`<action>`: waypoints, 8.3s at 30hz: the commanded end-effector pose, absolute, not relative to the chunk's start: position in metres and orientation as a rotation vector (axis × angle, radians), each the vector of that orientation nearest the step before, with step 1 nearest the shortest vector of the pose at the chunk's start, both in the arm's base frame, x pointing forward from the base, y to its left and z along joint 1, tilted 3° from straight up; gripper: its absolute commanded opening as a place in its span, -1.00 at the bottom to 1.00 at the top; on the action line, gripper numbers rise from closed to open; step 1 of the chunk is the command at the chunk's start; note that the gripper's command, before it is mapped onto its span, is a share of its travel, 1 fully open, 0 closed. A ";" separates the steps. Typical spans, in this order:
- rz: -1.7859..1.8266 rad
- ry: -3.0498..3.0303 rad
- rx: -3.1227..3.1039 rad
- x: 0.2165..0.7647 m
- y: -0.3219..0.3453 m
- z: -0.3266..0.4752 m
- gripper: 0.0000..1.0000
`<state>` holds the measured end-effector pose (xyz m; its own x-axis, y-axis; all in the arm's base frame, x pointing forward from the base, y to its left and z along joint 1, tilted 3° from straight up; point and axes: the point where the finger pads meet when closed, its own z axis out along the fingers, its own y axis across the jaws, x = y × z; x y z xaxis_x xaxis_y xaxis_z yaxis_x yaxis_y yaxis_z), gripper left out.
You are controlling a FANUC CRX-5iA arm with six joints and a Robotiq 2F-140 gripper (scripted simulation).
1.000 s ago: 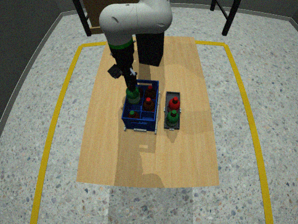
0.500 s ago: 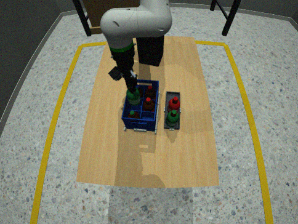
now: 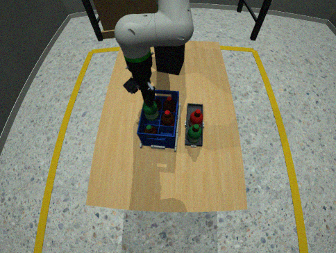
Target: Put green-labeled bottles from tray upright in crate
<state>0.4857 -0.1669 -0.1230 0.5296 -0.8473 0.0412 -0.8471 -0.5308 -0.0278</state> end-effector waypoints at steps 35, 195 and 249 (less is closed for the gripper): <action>-0.080 1.519 -2.743 0.488 -0.168 -0.161 -0.80; -0.080 1.519 -2.743 0.491 -0.169 -0.214 -0.80; -0.080 1.519 -2.743 0.492 -0.170 -0.232 -0.80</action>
